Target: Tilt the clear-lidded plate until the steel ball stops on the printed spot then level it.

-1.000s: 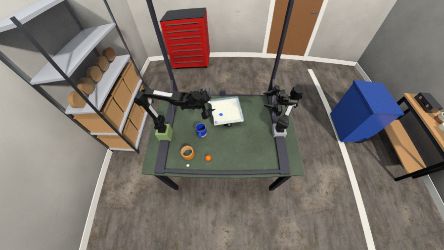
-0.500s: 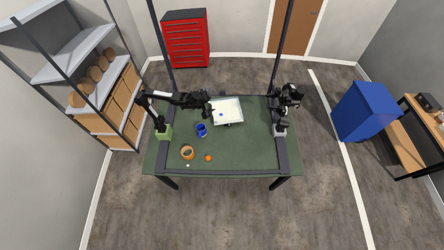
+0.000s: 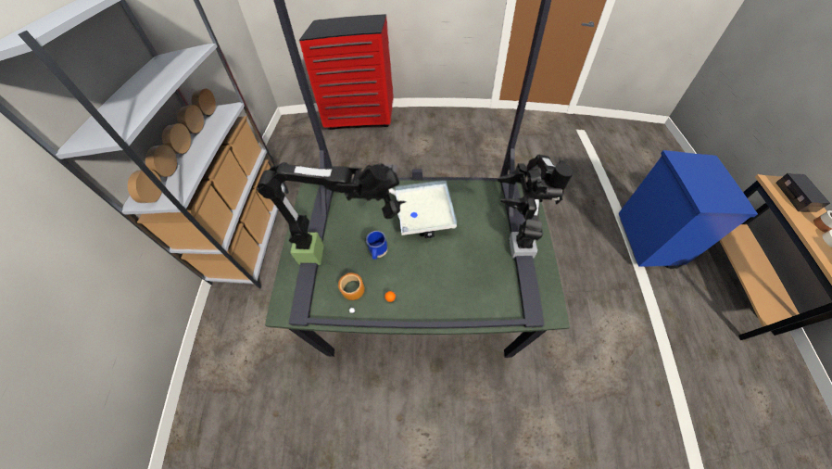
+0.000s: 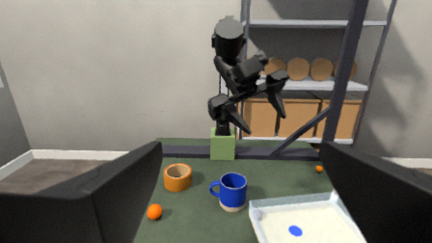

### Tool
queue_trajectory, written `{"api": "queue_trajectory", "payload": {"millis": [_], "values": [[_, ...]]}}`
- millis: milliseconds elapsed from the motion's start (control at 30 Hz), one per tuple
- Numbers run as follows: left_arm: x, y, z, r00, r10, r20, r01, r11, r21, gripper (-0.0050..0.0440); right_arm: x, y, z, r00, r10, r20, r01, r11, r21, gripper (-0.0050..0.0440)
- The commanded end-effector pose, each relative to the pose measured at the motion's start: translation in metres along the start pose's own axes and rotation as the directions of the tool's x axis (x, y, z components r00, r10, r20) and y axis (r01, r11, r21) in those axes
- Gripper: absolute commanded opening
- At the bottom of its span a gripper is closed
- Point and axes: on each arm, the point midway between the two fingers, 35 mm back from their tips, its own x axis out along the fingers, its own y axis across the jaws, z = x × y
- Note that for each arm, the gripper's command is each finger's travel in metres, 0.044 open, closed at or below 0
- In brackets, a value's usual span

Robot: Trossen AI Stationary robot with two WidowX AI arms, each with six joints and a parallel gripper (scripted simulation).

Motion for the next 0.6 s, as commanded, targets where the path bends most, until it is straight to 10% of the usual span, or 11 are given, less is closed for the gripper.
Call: {"api": "queue_trajectory", "payload": {"millis": [0,567], "values": [[0.0,-0.001,0.006,1.0,0.0,0.003,0.0,1.0,0.023,0.04,0.014,0.02,0.013,0.998,0.008,-0.058,-0.01,0.999,-0.048,0.04],[0.0,-0.001,0.006,1.0,0.0,0.003,0.0,1.0,0.023,0.04,0.099,0.119,-0.034,0.874,-0.055,-0.482,-0.087,0.96,-0.267,0.04]]}}
